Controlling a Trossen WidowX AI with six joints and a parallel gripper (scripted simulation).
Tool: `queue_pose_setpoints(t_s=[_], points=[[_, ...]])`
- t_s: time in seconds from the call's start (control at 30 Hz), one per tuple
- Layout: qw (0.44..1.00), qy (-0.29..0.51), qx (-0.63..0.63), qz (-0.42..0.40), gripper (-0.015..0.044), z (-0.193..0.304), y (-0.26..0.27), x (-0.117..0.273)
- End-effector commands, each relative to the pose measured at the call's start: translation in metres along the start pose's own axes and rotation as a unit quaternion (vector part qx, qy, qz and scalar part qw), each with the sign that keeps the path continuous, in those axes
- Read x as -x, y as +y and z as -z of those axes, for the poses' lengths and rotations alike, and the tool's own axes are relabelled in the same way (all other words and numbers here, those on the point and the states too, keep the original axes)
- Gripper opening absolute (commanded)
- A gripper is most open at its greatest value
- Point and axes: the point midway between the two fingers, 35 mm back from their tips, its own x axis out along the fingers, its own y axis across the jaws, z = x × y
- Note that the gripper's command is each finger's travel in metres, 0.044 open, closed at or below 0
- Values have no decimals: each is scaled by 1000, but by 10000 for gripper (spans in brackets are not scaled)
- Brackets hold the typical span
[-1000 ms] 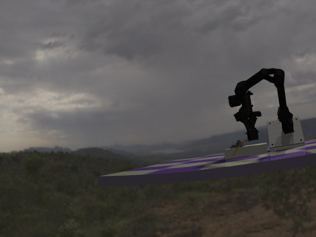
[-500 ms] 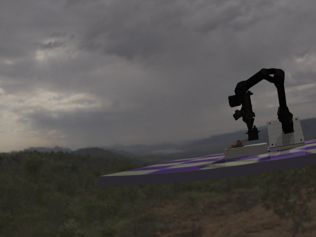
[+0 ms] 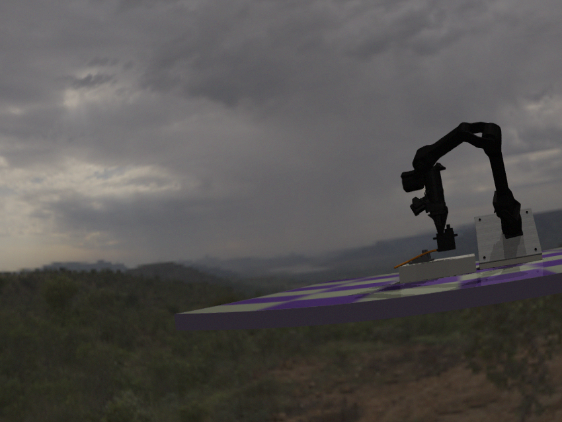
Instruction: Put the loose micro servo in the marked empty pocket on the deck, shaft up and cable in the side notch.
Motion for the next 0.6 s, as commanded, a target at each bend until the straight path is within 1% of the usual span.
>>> queue_pose_setpoints(t_s=[0.0,0.57], points=[[1000,-7,2,2,0,-17,1,3],[1000,-8,3,2,0,-83,1,5]])
